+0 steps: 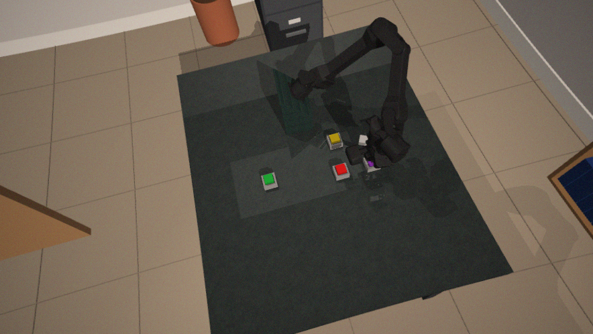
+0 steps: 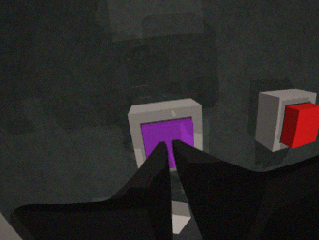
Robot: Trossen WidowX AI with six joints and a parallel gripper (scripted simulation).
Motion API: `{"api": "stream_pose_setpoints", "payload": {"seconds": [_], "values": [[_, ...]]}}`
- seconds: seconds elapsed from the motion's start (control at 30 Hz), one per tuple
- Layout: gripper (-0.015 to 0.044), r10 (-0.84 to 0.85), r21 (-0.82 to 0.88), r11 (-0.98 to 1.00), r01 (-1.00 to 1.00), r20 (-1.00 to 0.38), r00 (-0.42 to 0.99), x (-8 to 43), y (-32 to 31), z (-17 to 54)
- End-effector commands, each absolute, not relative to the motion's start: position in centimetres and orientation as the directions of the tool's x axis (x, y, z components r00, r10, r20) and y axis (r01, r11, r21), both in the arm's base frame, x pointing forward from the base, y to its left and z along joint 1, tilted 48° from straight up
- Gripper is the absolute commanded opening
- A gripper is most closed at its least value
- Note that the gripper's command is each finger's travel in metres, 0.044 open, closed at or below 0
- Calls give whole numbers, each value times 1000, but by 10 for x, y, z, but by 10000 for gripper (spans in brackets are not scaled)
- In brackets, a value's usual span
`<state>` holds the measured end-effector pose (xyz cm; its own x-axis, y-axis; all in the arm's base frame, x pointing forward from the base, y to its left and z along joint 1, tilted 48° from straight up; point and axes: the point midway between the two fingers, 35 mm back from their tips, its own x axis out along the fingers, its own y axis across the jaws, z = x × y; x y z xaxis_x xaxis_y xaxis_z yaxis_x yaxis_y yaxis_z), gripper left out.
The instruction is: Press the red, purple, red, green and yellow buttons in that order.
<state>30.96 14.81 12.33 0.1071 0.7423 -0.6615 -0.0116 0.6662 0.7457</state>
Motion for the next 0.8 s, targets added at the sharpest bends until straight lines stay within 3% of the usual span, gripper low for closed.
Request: {"api": "stream_pose_setpoints", "payload": {"seconds": [0.0, 0.53, 0.77], "values": [[20, 740, 744, 668, -6, -664, 105, 309, 149, 122], [20, 739, 742, 670, -6, -666, 105, 306, 122, 145], [20, 737, 741, 672, -5, -668, 104, 300, 79, 184]]}}
